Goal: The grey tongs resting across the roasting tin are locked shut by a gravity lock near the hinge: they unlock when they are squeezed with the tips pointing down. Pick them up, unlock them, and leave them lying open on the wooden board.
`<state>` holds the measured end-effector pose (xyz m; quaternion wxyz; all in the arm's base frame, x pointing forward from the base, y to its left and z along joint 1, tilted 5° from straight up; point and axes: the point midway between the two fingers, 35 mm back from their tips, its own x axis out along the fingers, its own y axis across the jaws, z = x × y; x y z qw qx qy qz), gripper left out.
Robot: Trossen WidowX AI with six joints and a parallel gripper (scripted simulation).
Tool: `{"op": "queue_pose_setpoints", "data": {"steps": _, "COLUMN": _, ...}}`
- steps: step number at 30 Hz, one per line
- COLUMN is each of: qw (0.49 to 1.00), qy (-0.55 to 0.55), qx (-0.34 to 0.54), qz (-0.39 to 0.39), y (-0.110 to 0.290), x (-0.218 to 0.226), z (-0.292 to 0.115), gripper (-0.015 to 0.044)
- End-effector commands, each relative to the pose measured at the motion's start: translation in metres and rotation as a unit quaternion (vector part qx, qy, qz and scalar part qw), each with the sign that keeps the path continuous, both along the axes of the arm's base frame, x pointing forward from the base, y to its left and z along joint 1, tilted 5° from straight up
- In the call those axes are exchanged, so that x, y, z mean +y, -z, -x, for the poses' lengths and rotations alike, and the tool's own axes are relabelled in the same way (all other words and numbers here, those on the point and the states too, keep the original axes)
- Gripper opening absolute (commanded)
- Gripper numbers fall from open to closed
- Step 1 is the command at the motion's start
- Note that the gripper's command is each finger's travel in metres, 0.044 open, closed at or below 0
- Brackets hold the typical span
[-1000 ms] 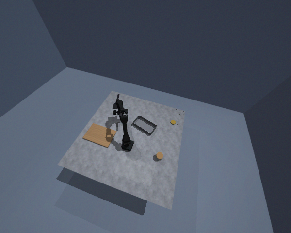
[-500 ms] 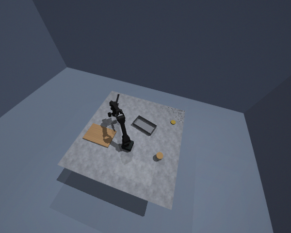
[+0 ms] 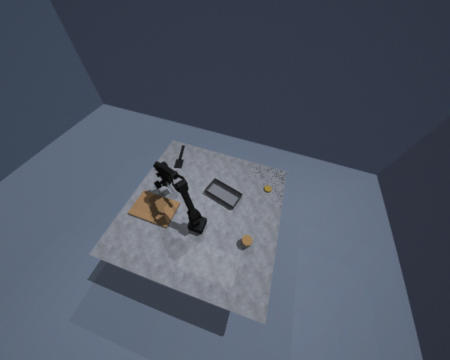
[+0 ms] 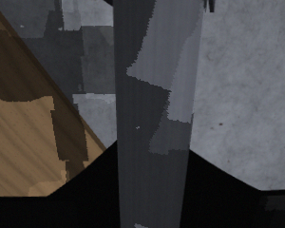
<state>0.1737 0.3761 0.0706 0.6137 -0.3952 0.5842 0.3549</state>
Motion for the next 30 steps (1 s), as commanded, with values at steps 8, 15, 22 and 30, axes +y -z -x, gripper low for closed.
{"op": "queue_pose_setpoints", "data": {"steps": 8, "qw": 0.994, "qy": -0.105, "qx": 0.009, "qz": 0.006, "y": 0.006, "x": 0.024, "z": 0.07, "gripper": -0.015}}
{"op": "queue_pose_setpoints", "data": {"steps": 15, "qw": 0.985, "qy": -0.174, "qx": 0.014, "qz": 0.01, "y": 0.009, "x": 0.033, "z": 0.119, "gripper": -0.015}}
{"op": "queue_pose_setpoints", "data": {"steps": 22, "qw": 0.97, "qy": -0.241, "qx": 0.016, "qz": 0.016, "y": 0.013, "x": 0.036, "z": 0.168, "gripper": -0.015}}
{"op": "queue_pose_setpoints", "data": {"steps": 30, "qw": 0.962, "qy": -0.274, "qx": 0.018, "qz": 0.018, "y": 0.015, "x": 0.036, "z": 0.192, "gripper": -0.015}}
